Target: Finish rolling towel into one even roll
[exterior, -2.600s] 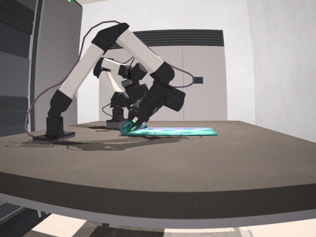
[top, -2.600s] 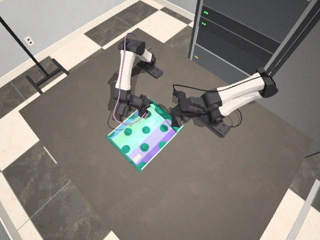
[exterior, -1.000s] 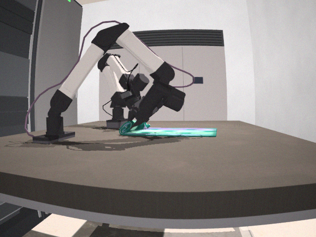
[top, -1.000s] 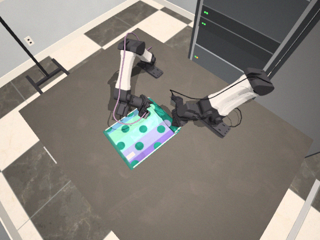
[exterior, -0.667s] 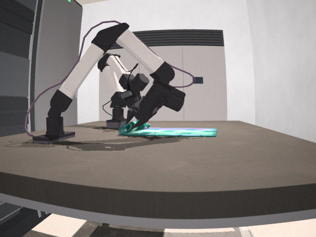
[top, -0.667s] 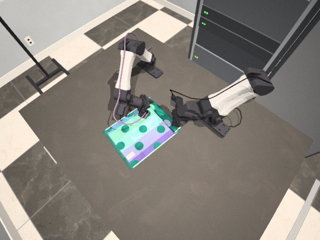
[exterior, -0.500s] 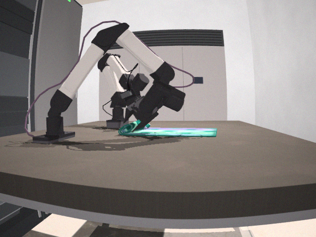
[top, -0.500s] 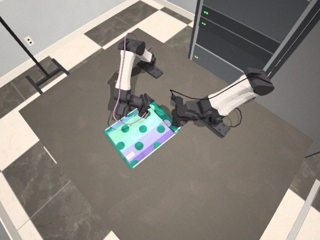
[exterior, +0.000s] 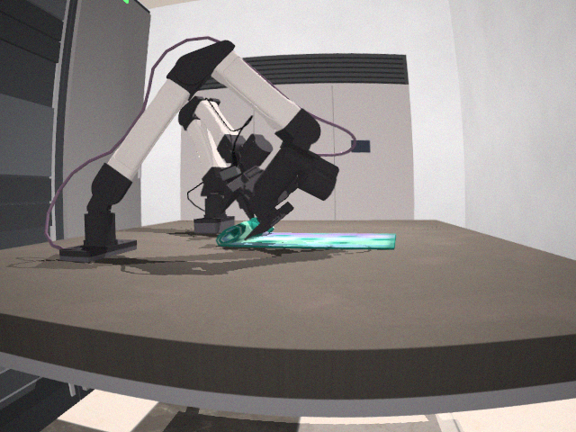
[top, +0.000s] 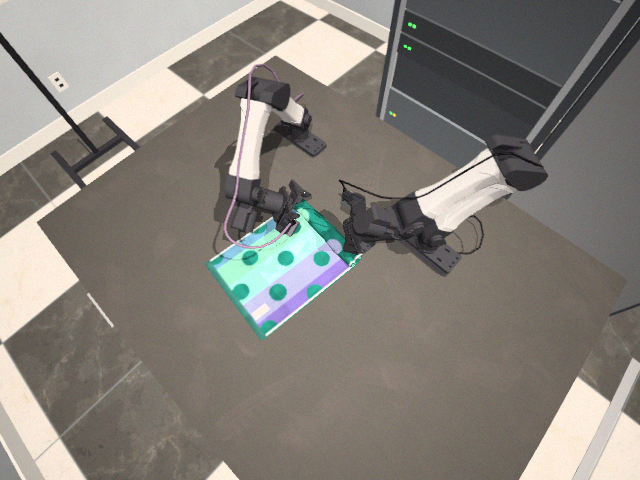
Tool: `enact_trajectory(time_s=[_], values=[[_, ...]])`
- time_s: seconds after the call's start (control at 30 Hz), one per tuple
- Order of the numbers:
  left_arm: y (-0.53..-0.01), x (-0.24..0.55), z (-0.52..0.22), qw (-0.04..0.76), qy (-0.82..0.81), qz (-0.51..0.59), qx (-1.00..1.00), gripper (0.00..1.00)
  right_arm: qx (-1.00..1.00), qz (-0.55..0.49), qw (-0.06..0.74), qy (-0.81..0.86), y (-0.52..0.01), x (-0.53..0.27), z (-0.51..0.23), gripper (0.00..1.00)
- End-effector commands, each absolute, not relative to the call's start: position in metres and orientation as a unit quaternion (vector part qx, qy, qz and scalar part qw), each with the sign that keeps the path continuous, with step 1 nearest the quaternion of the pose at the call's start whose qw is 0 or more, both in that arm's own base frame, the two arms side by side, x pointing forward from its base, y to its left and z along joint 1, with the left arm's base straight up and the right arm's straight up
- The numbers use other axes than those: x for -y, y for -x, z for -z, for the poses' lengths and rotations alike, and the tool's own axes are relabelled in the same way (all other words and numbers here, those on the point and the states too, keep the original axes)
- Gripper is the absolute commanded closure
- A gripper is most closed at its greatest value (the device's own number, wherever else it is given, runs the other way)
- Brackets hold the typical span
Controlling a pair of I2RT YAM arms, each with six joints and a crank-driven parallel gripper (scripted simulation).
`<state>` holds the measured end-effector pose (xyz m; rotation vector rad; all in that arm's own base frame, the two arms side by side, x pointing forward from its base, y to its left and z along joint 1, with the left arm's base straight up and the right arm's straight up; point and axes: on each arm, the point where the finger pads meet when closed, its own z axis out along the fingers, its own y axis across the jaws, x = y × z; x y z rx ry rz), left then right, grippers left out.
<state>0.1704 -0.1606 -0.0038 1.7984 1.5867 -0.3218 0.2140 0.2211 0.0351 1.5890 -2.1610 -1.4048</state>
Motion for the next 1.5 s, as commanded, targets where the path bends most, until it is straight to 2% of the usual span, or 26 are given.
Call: enact_trajectory(time_s=[0.0,0.3,0.57,0.87,0.93,1.27,1.47], values=[[-0.17,0.159,0.005,0.337,-0.69,0.138,-0.625,0.85,0.712,0.461,0.047,-0.528,-0.23,-0.209,-0.045,0.15],[-0.17,0.159,0.003,0.273,-0.677,0.198,-0.655,0.85,0.712,0.461,0.047,-0.528,-0.254,-0.182,-0.07,0.15],[-0.17,0.159,0.001,0.212,-0.659,0.251,-0.677,0.85,0.714,0.448,0.03,-0.537,-0.254,-0.182,-0.072,0.13],[-0.17,0.159,-0.002,0.109,-0.619,0.334,-0.702,0.85,0.717,0.349,-0.098,-0.595,-0.241,-0.191,-0.072,0.1],[-0.17,0.159,-0.002,0.109,-0.619,0.334,-0.702,0.85,0.717,0.349,-0.098,-0.595,-0.241,-0.191,-0.072,0.1],[-0.17,0.159,-0.004,0.006,-0.568,0.41,-0.713,0.85,0.684,0.188,-0.276,-0.648,-0.223,-0.204,-0.072,0.06],[-0.17,0.159,-0.005,-0.031,-0.548,0.435,-0.714,0.85,0.662,0.127,-0.337,-0.657,-0.216,-0.209,-0.072,0.04]])
